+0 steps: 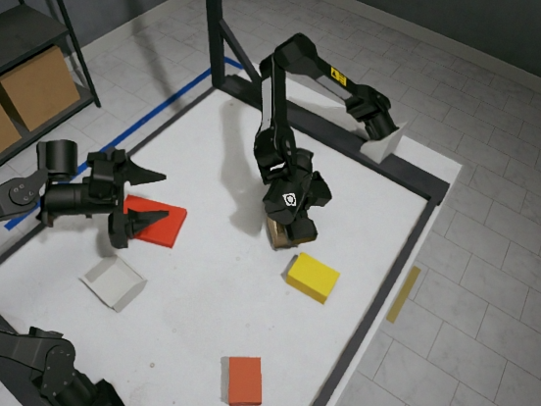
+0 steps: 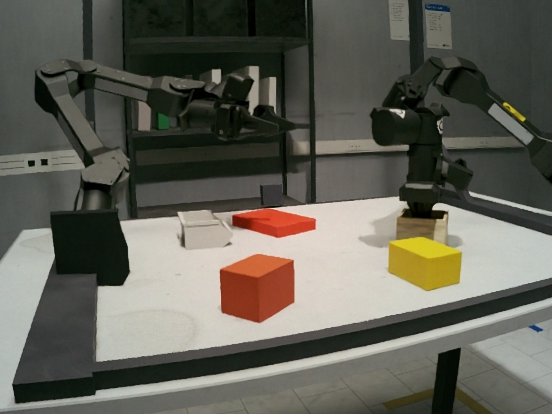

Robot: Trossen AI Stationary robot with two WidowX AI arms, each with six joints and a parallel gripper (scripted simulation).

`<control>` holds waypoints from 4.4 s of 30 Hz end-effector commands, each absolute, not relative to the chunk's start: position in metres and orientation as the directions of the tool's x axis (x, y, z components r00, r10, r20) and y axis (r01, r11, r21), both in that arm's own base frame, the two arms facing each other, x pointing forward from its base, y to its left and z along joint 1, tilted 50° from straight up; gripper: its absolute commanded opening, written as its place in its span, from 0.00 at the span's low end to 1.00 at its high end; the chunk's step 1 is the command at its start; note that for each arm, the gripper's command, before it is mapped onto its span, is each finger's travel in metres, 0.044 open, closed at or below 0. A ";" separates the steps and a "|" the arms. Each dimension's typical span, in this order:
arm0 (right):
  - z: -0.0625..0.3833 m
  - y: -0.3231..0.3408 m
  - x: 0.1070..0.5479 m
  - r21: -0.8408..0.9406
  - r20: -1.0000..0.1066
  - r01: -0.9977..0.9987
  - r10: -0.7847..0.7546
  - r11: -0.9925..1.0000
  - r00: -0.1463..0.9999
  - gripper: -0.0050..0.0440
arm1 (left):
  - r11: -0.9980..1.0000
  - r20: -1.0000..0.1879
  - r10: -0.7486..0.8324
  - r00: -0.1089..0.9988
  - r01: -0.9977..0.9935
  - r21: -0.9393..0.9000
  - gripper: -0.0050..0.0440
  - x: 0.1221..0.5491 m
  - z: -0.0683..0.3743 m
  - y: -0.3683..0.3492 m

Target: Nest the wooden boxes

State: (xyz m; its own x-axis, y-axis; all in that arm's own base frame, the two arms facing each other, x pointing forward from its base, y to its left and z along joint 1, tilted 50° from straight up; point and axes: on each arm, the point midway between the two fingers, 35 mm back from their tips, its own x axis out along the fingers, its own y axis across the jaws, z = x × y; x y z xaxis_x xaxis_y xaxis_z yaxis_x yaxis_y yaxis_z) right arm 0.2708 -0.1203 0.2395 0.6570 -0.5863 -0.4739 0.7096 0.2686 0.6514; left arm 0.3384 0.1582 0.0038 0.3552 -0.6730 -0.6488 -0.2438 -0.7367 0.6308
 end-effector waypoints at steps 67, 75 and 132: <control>0.241 -0.119 0.270 0.658 -0.468 0.704 -0.586 0.268 0.661 0.92 | 0.420 -0.657 -0.660 0.364 -0.547 -0.724 0.00 0.314 0.055 0.216; 0.241 -0.119 0.270 0.658 -0.468 0.704 -0.586 0.268 0.661 0.92 | 0.585 -0.657 -0.660 0.364 -0.298 -0.754 0.00 0.309 0.062 0.222; 0.113 -0.150 0.226 0.486 -0.871 0.251 0.440 0.837 0.217 0.92 | 0.708 -0.651 -0.663 0.369 0.026 -0.706 0.00 0.302 0.118 0.088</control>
